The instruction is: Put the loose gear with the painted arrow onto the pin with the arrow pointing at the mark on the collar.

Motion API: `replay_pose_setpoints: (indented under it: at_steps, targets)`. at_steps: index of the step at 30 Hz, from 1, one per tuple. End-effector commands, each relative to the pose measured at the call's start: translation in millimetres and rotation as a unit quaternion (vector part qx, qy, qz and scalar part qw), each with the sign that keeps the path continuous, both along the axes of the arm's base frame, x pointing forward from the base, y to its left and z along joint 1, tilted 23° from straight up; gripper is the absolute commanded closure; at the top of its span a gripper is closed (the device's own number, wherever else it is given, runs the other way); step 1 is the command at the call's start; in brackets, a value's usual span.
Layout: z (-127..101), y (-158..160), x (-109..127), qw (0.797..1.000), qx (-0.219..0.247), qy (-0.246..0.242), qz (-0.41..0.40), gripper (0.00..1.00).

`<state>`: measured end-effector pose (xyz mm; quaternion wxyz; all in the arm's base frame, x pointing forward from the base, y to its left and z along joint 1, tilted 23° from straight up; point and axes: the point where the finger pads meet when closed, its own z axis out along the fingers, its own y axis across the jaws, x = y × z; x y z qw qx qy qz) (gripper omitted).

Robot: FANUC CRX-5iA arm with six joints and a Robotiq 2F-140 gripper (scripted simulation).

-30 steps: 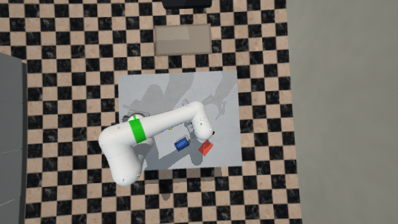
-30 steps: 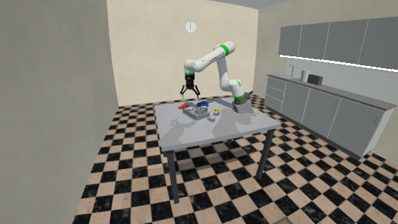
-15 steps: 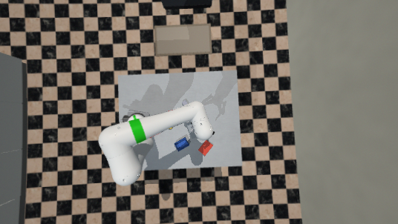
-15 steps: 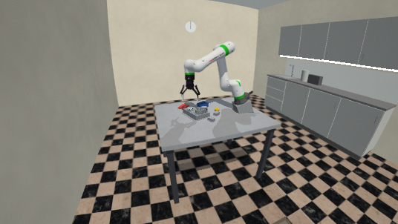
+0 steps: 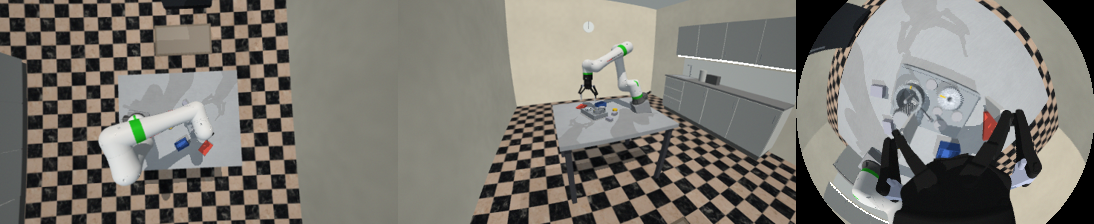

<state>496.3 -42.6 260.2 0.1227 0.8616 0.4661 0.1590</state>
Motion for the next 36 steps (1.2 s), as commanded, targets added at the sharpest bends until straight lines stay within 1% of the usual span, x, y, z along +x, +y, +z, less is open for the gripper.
replay_pose_setpoints:
  at_steps: [1, 2, 3, 36]
  targets:
    - [0.2, -0.1, 0.1, 0.996, 0.033, -0.006, -0.078, 0.0]
    - [0.2, -0.1, 0.1, 0.996, 0.034, -0.006, -0.08, 0.0]
    - [0.2, -0.1, 0.1, 0.996, 0.034, -0.006, -0.08, 0.47]
    - [0.2, -0.1, 0.1, 0.996, 0.034, -0.006, -0.08, 0.47]
